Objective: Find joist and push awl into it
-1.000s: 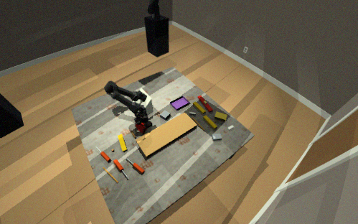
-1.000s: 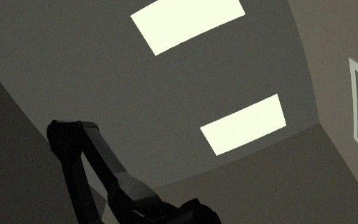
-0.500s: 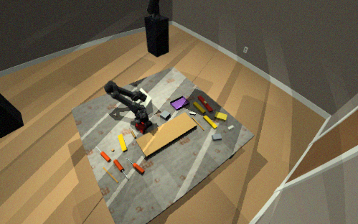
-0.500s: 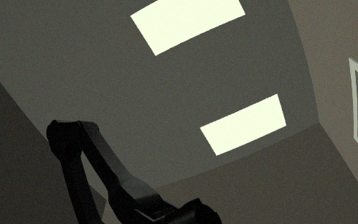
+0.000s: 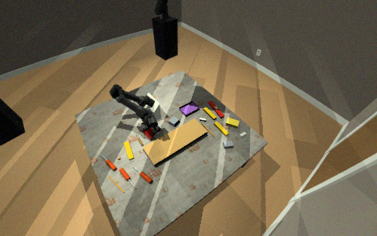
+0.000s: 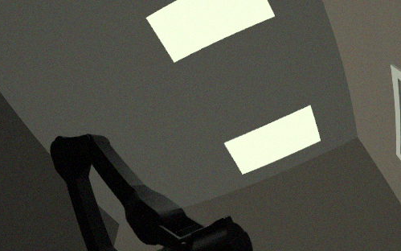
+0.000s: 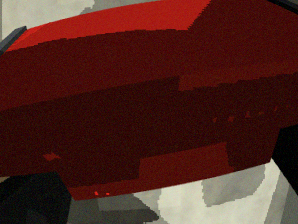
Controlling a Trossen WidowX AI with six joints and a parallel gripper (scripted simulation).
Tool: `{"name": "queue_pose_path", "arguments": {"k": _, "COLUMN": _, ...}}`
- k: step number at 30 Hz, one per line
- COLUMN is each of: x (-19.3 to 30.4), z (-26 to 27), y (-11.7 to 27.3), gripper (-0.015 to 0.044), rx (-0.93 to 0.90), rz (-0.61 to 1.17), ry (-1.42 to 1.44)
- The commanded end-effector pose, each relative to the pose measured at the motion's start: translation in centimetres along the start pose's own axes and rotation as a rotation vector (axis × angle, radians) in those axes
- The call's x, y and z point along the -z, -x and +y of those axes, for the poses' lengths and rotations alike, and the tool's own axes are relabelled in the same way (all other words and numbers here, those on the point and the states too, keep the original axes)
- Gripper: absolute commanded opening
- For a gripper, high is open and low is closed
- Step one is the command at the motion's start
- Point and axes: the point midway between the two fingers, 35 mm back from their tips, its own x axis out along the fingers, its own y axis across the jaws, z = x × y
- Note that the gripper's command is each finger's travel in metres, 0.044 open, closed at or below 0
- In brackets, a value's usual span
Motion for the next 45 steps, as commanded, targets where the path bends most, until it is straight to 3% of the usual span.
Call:
{"name": "queue_pose_path", "arguments": {"k": 1, "x": -0.3, "z": 0.2, "y": 0.7, "gripper": 0.0000, "rx": -0.005, "rz": -0.008, "ry": -0.007}}
{"name": "queue_pose_path", "arguments": {"k": 29, "x": -0.7, "z": -0.1, "y": 4.0, "gripper": 0.0000, "rx": -0.006, "rz": -0.014, "ry": -0.006}}
{"name": "queue_pose_path", "arguments": {"k": 45, "x": -0.8, "z": -0.2, "y": 3.7, "gripper": 0.0000, "rx": 0.005, "rz": 0.071, "ry": -0.002}}
